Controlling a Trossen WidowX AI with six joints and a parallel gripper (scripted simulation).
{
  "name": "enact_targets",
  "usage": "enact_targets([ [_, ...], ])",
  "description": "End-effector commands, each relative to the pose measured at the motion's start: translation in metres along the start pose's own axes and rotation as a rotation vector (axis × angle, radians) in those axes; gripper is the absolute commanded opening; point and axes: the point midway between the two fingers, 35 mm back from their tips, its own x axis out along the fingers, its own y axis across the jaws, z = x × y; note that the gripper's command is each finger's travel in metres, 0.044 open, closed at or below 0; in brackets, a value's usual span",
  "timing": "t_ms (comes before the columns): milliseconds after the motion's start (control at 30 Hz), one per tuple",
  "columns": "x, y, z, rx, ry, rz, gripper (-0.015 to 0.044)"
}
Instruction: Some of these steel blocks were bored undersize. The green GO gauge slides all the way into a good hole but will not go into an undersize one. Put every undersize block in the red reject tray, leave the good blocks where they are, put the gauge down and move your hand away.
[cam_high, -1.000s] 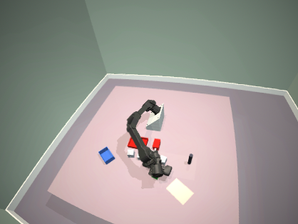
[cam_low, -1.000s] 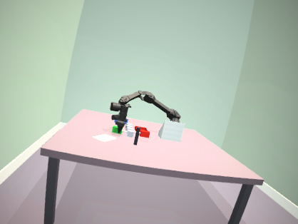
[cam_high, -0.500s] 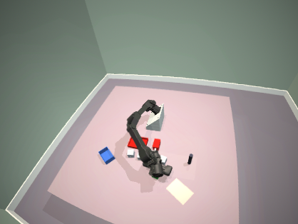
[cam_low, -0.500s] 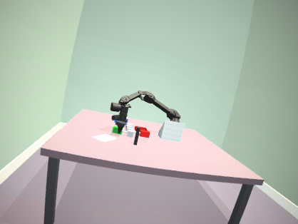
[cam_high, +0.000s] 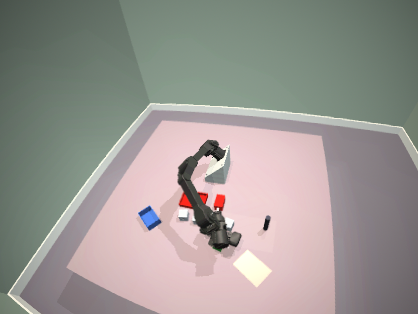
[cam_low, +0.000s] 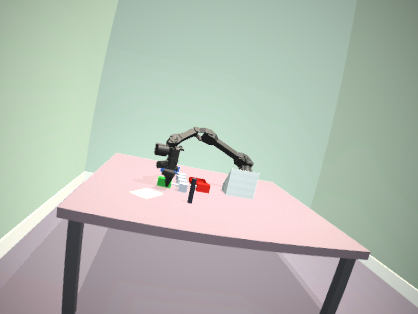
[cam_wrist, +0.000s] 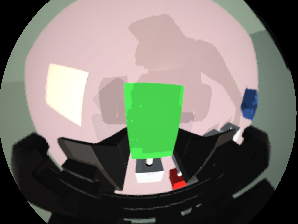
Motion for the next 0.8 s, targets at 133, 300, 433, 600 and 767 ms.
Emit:
enact_targets([
  [133, -0.0003, 0.0018, -0.0008, -0.002, -0.008, -0.001, 0.0],
  [300, -0.0006, 0.0011, -0.0014, -0.002, -0.008, -0.001, 0.0],
  [433, -0.0015, 0.0006, -0.0004, -0.002, -0.008, -0.001, 0.0],
  [600, -0.003, 0.0001, 0.0017, -0.002, -0.008, -0.001, 0.0],
  [767, -0.0032, 0.0, 0.002, -0.002, -0.008, -0.001, 0.0],
])
